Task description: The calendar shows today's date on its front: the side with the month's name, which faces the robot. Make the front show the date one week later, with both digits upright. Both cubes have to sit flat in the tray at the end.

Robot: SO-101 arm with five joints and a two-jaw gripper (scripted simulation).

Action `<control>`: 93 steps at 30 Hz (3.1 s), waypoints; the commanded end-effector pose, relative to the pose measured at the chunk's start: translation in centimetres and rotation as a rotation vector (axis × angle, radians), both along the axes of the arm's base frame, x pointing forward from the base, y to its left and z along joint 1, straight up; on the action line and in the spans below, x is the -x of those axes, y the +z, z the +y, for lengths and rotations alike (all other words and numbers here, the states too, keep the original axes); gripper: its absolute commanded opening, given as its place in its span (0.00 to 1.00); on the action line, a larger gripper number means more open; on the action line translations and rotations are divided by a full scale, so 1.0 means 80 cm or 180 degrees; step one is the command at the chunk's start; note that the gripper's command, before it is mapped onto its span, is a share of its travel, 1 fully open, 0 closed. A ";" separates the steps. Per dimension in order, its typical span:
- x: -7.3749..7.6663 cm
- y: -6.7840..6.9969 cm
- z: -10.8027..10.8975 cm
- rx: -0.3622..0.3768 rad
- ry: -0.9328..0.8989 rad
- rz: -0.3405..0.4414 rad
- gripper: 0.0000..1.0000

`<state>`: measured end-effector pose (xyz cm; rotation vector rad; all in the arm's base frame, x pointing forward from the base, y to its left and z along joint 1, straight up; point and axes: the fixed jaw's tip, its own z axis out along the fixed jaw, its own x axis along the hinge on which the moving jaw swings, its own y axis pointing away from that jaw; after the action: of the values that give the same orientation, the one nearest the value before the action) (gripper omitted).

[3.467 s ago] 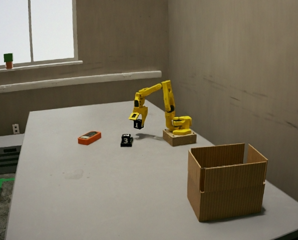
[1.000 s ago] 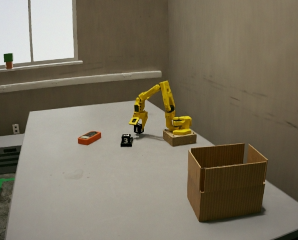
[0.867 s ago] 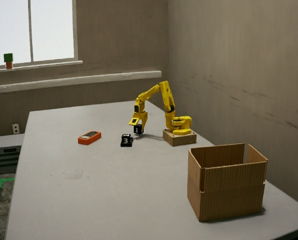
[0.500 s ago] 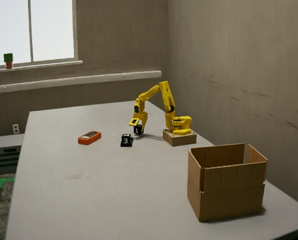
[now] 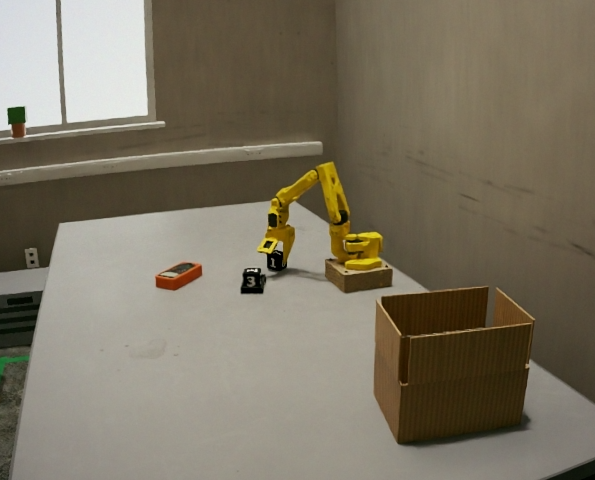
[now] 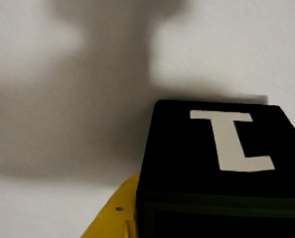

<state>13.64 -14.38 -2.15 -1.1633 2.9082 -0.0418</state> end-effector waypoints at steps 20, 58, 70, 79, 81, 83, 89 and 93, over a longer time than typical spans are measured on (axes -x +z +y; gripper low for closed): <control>0.004 -0.004 0.002 -0.0037 -0.0008 0.0029 0.25; 0.003 0.020 0.000 -0.0037 -0.0008 0.0029 0.36; 0.004 0.062 0.001 -0.0037 -0.0008 0.0029 0.36; 0.005 0.071 0.002 -0.0037 -0.0008 0.0029 0.36; 0.005 0.071 0.002 -0.0037 -0.0008 0.0029 0.36; 0.005 0.071 0.002 -0.0037 -0.0008 0.0029 0.36; 0.005 0.071 0.002 -0.0037 -0.0008 0.0029 0.36; 0.005 0.071 0.002 -0.0037 -0.0008 0.0029 0.36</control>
<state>13.25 -13.96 3.15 -1.1677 2.9193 0.0043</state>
